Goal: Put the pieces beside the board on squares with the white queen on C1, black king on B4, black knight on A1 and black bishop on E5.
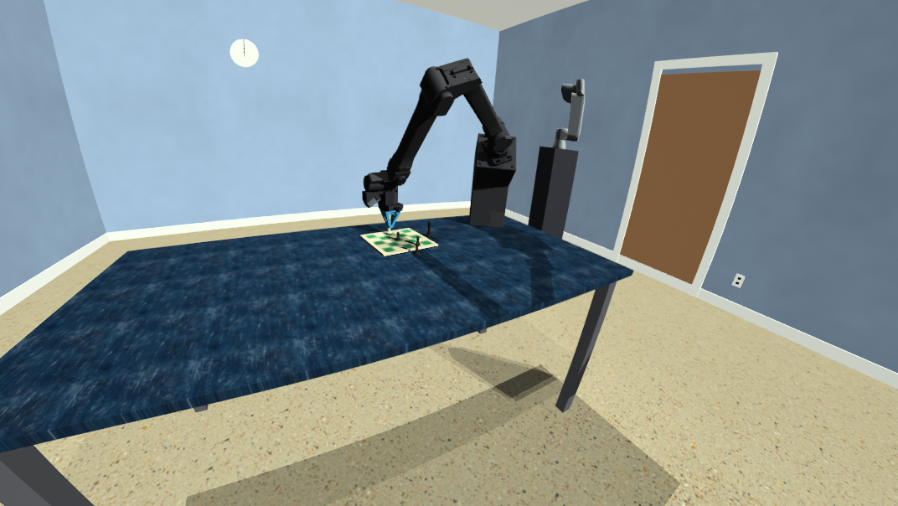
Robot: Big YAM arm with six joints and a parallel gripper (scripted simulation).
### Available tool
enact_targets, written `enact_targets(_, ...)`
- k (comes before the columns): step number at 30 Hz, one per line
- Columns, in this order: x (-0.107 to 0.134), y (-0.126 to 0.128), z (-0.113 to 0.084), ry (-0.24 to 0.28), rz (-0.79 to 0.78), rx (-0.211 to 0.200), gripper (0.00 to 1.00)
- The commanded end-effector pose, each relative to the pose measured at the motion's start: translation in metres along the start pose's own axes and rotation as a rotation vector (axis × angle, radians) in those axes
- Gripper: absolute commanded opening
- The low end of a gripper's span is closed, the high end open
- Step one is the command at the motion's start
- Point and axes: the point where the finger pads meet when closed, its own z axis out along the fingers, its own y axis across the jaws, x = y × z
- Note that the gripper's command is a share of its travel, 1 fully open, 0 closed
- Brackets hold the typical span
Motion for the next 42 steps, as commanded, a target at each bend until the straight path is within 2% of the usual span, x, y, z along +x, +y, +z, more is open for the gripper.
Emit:
enact_targets(1,-0.003,-0.013,-0.011,-0.022,-0.001,0.016,0.0)
enact_targets(28,-0.003,-0.013,-0.011,-0.023,-0.002,0.016,0.0)
enact_targets(42,-0.002,-0.004,0.002,-0.01,-0.019,0.004,0.0)
